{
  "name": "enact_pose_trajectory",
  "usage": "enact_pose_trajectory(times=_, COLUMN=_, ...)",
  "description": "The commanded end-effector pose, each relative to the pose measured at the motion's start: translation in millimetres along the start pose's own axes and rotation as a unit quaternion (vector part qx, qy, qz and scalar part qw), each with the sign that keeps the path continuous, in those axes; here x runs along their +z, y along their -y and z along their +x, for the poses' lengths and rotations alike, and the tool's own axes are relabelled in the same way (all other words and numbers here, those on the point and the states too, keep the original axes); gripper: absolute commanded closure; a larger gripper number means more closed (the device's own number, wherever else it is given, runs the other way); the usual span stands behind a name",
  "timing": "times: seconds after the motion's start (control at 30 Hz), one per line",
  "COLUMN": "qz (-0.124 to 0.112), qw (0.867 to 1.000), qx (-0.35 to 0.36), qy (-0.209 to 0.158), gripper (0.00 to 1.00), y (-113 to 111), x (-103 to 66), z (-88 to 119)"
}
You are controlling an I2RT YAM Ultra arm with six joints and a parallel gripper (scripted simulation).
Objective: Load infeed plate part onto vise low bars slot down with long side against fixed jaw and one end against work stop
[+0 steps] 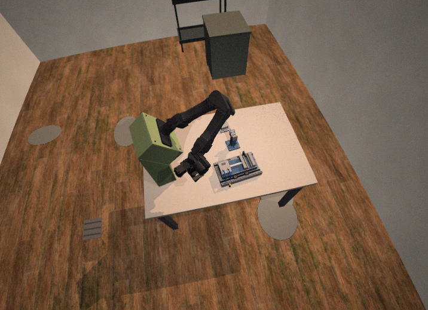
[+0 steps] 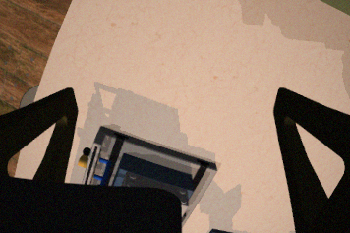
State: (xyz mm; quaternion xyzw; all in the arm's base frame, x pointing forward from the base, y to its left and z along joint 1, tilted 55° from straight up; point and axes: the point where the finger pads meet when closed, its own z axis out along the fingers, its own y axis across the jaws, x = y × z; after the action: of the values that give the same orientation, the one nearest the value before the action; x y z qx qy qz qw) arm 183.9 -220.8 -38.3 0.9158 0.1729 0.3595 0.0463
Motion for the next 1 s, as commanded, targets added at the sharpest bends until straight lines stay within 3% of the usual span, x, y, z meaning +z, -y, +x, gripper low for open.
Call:
enact_pose_trajectory(times=0.0, qz=-0.003, qw=1.000, qx=0.000, qy=0.001, gripper=0.00, y=-1.6, x=-1.3, z=-0.7)
enact_pose_trajectory(times=0.6, qz=-0.004, qw=1.000, qx=-0.003, qy=0.002, gripper=0.00, y=-2.6, x=-1.4, z=-0.2)
enact_pose_trajectory(times=0.83, qz=-0.023, qw=0.996, qx=-0.080, qy=0.011, gripper=0.00, y=-24.1, x=-3.0, z=14.8)
enact_pose_trajectory(times=0.97, qz=-0.030, qw=0.985, qx=-0.169, qy=0.021, gripper=0.00, y=-36.2, x=-1.1, z=34.4)
